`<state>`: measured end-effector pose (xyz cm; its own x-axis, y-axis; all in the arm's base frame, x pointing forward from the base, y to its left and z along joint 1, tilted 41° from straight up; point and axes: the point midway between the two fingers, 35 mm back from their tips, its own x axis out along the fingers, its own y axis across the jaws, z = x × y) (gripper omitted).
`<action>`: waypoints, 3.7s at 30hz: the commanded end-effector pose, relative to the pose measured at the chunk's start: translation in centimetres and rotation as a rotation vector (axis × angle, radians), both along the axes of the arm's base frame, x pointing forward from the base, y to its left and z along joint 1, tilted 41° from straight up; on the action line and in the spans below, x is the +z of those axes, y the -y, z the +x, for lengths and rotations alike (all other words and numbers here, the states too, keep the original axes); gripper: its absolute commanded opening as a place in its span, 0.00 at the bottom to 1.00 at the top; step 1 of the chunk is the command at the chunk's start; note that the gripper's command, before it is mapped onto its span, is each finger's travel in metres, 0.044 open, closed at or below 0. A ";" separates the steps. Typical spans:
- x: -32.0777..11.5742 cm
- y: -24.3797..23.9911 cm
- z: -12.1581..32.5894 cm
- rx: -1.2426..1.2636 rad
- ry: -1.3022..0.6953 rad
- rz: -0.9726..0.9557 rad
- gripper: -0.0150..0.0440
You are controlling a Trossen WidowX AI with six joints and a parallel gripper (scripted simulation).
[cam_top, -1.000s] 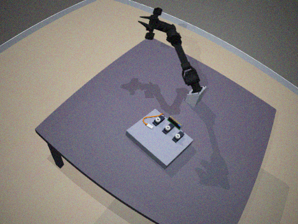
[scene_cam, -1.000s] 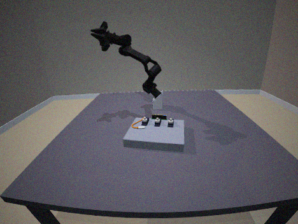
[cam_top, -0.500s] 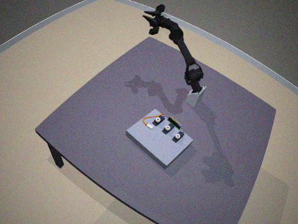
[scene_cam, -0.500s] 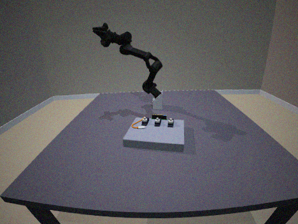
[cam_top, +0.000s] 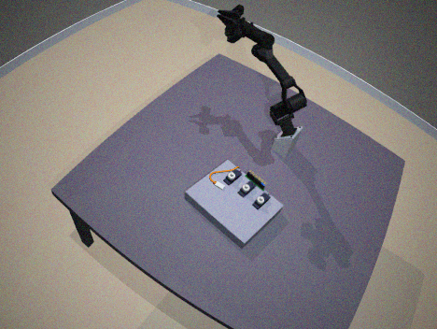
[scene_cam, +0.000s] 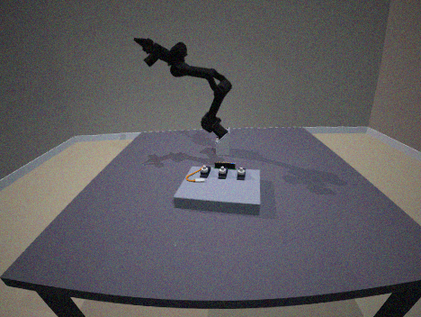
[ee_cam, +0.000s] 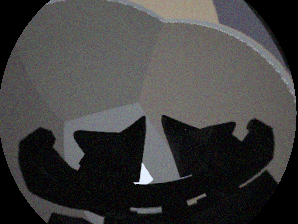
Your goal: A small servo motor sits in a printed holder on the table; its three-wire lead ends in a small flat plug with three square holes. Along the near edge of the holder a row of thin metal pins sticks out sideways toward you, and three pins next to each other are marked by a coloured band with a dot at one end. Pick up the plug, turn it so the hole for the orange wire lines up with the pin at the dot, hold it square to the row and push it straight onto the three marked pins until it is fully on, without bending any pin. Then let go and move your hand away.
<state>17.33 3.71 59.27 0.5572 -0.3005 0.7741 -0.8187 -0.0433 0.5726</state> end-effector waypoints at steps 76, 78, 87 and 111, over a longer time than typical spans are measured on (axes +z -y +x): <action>-4.1 15.1 -7.3 1.964 0.909 1.420 0.45; -4.5 15.5 -6.8 2.001 0.930 1.469 0.45; -6.4 16.6 -4.2 2.134 1.022 1.697 0.45; -12.6 16.1 3.9 2.294 1.305 2.380 0.45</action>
